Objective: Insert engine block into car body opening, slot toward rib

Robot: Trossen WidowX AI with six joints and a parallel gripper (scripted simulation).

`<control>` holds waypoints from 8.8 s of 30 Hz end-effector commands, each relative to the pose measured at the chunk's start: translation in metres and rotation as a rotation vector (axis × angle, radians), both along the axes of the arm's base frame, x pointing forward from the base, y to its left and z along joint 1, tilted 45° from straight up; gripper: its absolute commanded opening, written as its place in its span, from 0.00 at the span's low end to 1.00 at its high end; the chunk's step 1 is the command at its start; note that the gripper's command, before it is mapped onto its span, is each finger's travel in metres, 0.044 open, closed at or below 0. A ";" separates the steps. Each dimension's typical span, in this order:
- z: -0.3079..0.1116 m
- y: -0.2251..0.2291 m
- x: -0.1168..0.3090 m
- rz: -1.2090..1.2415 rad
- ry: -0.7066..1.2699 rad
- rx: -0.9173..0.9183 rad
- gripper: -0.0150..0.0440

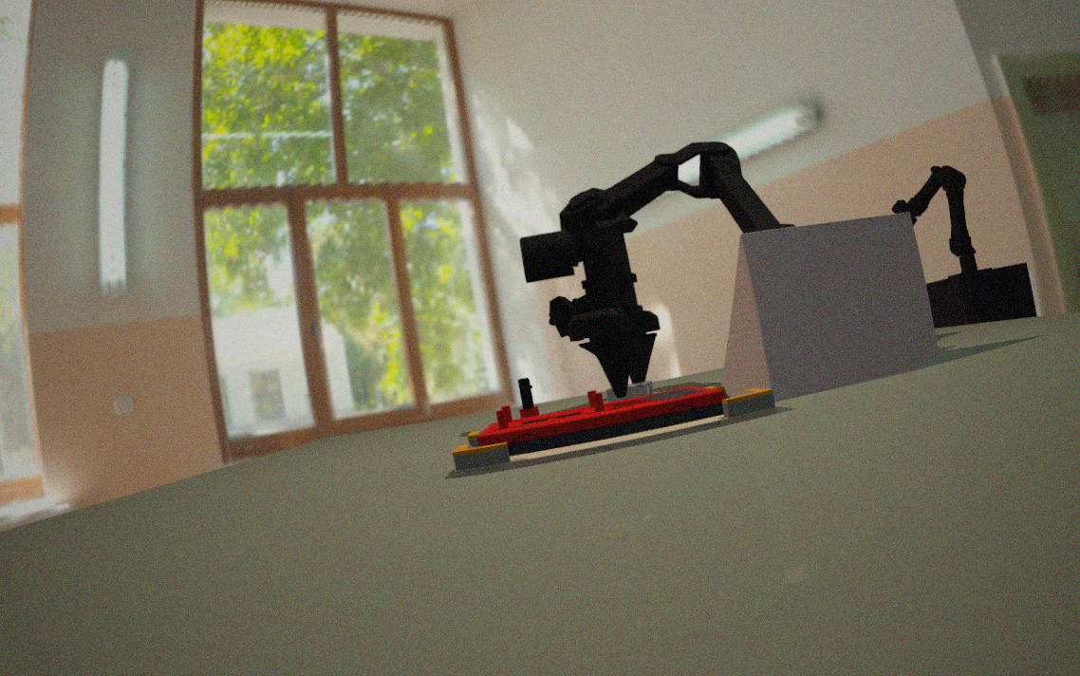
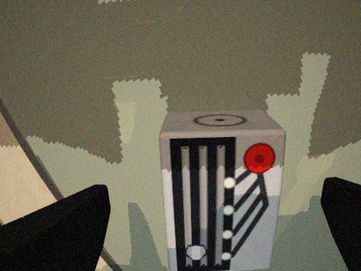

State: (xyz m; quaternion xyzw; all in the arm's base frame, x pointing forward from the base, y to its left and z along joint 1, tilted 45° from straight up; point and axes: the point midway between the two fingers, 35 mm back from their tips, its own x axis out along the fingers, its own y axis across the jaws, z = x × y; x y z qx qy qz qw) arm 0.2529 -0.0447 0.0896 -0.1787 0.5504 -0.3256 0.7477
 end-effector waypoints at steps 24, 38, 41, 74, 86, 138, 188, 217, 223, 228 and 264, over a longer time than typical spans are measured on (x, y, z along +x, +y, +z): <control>0.018 0.022 0.000 0.018 0.011 0.005 0.25; 0.048 0.054 -0.007 0.035 0.022 0.007 0.25; 0.055 0.060 -0.009 0.038 0.024 0.005 0.25; 0.056 0.113 0.003 0.106 0.084 -0.022 0.25; 0.031 0.131 0.019 0.153 0.116 -0.034 0.25; -0.110 0.198 0.059 0.310 0.292 -0.072 0.25; -0.111 0.199 0.060 0.315 0.297 -0.073 0.52; -0.113 0.198 0.061 0.311 0.294 -0.072 0.52; -0.114 0.197 0.061 0.314 0.296 -0.073 0.52; -0.115 0.196 0.061 0.315 0.297 -0.073 0.52; -0.122 0.190 0.063 0.314 0.296 -0.073 0.52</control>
